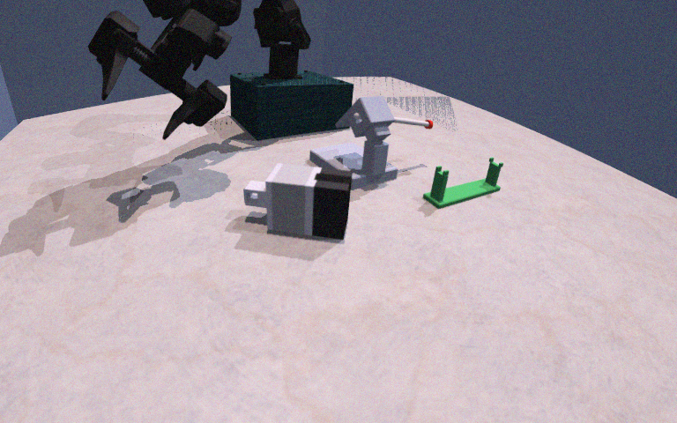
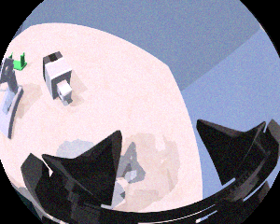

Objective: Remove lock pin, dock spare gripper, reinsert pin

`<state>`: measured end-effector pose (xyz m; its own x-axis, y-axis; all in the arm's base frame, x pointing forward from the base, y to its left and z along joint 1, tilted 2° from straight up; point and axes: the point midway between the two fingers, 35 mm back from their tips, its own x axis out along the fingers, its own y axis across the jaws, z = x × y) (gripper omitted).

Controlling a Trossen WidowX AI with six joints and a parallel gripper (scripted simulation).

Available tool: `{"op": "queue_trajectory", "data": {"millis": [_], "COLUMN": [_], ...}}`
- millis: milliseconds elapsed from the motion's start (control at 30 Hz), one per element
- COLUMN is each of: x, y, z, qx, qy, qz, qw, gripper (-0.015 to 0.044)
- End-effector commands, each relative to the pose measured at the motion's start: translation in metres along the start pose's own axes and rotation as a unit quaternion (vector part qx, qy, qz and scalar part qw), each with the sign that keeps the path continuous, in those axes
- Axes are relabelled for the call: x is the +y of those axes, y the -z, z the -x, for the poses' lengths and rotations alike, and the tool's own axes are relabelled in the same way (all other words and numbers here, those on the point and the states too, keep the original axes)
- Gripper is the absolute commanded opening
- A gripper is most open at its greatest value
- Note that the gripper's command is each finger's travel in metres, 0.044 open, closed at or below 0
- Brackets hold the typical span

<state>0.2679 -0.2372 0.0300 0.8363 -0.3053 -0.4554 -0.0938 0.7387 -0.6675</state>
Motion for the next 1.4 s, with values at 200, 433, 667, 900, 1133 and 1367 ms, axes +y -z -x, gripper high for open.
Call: {"op": "queue_trajectory", "data": {"millis": [200,433,667,900,1133,1367], "x": [0.042,0.096,0.139,0.175,0.202,0.214], "y": [-0.067,-0.142,-0.193,-0.235,-0.266,-0.285], "z": [-0.037,-0.040,-0.018,0.022,0.079,0.144], "qx": [-0.015,-0.021,-0.011,0.002,0.017,0.031], "qy": [-0.132,-0.261,-0.355,-0.430,-0.488,-0.525], "qz": [0.052,0.132,0.209,0.295,0.391,0.489], "qw": [0.990,0.956,0.911,0.853,0.780,0.696], "gripper": [0.0300,0.0300,0.0300,0.0300,0.0300,0.0300]}}
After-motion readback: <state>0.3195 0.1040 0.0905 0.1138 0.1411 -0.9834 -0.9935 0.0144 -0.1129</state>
